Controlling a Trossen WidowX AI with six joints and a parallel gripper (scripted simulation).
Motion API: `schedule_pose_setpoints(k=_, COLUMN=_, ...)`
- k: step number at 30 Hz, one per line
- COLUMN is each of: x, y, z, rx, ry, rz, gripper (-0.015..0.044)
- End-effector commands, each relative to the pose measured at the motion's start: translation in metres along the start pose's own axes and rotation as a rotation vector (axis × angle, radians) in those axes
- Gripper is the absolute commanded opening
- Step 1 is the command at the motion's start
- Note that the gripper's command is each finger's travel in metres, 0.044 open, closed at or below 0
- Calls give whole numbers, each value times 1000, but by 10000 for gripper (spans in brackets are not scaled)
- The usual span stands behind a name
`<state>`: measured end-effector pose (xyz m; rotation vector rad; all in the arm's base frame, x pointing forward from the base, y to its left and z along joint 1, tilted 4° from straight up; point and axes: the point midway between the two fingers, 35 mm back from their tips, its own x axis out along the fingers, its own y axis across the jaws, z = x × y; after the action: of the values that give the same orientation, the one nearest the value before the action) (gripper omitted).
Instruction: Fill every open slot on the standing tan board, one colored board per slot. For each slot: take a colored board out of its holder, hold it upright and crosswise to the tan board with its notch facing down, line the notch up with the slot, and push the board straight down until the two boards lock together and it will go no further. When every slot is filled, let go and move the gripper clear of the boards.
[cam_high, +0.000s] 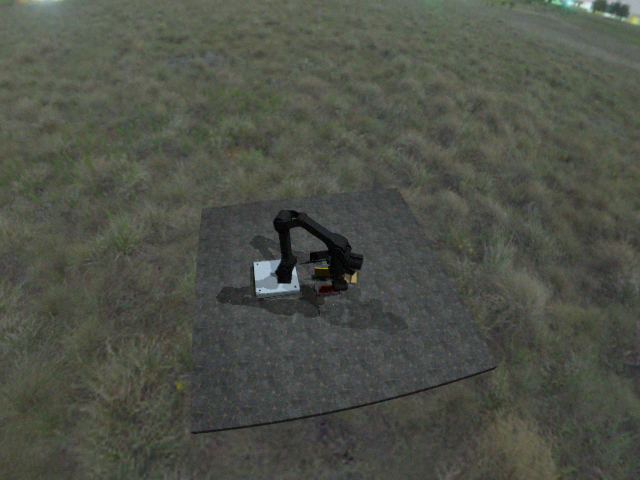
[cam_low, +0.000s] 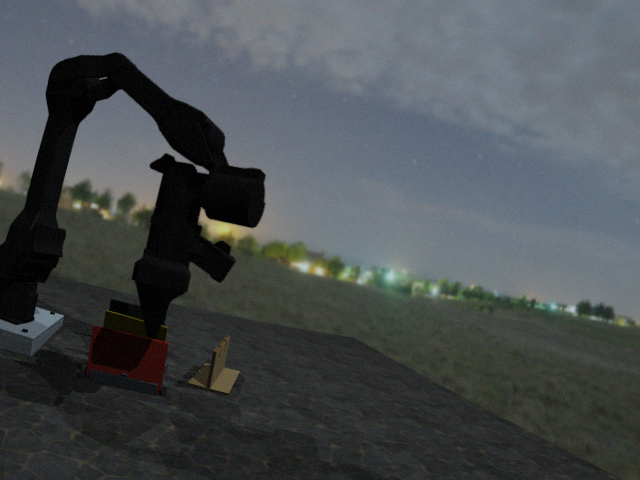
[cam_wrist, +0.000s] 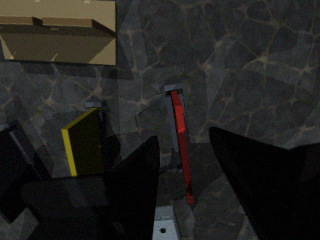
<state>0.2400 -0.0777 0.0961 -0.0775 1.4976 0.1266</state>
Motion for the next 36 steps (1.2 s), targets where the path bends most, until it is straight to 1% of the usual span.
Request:
schedule_pose_setpoints(k=1, x=7, y=1, z=-2, rx=5, ry=5, rz=5, gripper=188)
schedule_pose_setpoints(k=35, x=53, y=1, z=-2, rx=5, ry=5, rz=5, gripper=188)
schedule_pose_setpoints(k=36, x=53, y=1, z=-2, rx=5, ry=5, rz=5, gripper=162)
